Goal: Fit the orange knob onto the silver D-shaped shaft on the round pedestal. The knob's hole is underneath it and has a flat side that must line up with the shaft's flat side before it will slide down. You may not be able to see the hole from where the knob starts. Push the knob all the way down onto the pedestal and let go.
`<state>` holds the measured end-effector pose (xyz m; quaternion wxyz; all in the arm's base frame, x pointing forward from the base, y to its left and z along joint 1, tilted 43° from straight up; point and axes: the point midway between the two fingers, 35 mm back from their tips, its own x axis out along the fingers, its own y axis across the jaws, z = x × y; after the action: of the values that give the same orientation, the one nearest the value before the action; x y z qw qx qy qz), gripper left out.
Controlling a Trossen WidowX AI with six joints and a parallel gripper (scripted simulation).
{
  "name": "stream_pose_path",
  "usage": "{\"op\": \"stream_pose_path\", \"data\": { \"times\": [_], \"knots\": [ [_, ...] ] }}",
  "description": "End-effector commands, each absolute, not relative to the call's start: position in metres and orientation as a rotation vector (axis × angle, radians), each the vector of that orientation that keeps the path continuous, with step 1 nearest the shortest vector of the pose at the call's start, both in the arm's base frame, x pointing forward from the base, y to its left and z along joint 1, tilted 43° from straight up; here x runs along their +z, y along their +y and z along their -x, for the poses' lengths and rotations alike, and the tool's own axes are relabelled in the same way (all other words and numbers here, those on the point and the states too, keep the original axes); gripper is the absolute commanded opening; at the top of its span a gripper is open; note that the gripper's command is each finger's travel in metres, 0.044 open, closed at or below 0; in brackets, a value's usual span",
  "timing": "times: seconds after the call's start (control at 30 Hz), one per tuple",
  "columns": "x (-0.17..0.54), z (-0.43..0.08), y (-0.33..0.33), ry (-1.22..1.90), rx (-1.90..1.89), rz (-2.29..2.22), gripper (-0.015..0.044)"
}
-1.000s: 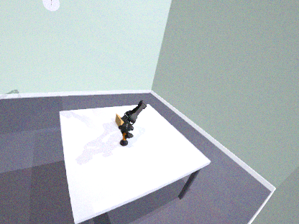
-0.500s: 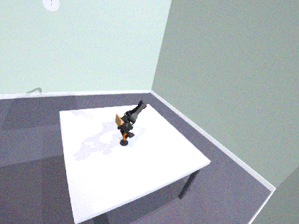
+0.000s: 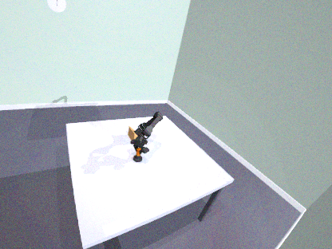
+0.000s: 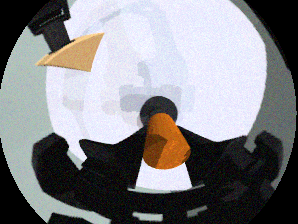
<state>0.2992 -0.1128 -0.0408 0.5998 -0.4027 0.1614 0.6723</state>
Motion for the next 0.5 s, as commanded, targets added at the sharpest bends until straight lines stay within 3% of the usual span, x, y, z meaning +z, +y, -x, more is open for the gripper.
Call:
{"op": "stream_pose_path", "data": {
  "times": [0.0,0.47],
  "knots": [
    [-0.0401,-0.3,-0.1134,0.368,1.558,0.941,0.0],
    [-0.0387,-0.3009,-0.1157,0.207,1.618,1.102,0.0]
  ]
}}
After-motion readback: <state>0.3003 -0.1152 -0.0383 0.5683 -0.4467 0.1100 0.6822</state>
